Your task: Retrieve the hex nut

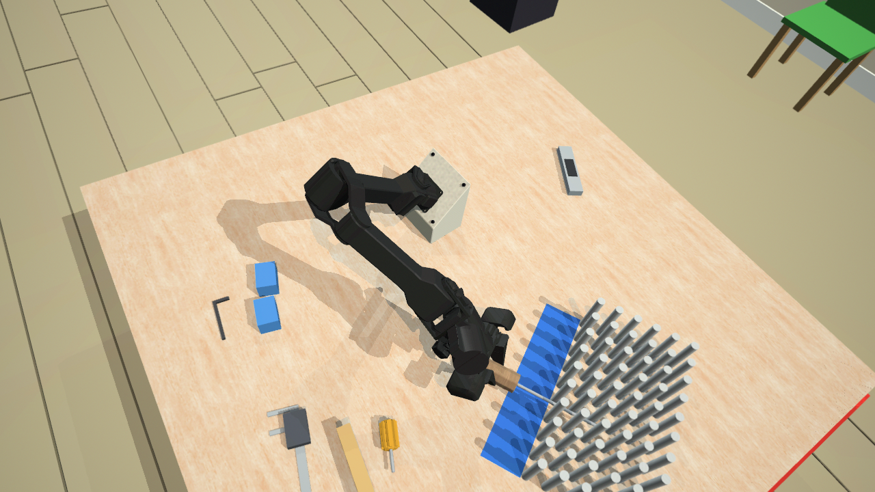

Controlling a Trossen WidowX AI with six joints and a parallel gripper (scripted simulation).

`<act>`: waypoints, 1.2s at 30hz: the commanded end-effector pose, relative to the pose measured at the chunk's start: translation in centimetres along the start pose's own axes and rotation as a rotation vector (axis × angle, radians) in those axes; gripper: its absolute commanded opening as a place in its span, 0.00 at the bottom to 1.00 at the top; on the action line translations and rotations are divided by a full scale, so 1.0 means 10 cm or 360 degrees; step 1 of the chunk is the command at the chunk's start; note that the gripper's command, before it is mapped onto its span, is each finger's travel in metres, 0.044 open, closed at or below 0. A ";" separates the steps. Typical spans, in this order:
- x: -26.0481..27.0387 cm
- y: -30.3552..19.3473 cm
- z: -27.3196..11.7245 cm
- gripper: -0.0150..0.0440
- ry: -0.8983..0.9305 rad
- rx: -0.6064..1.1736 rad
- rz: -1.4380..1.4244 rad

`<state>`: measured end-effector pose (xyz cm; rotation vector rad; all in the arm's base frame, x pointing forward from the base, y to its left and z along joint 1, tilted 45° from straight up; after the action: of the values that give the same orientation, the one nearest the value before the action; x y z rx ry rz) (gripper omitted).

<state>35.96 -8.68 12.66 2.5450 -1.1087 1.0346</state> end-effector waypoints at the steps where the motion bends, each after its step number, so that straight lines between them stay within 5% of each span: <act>1: 0.02 -0.06 0.01 0.25 0.0010 0.0012 0.0007; 36: 0.03 -0.26 0.14 0.25 0.0011 0.0013 0.0008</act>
<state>38.20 -7.87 11.97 2.5450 -1.1093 1.0358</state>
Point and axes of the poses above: the point midway between the two fingers, 35 mm back from their tips, its own z axis out along the fingers, its own x axis across the jaws, y = z × x, the point moved 6 cm from there along -z, back along the fingers, and after that the axes turned 5 degrees about -z, right-handed, at the moved point
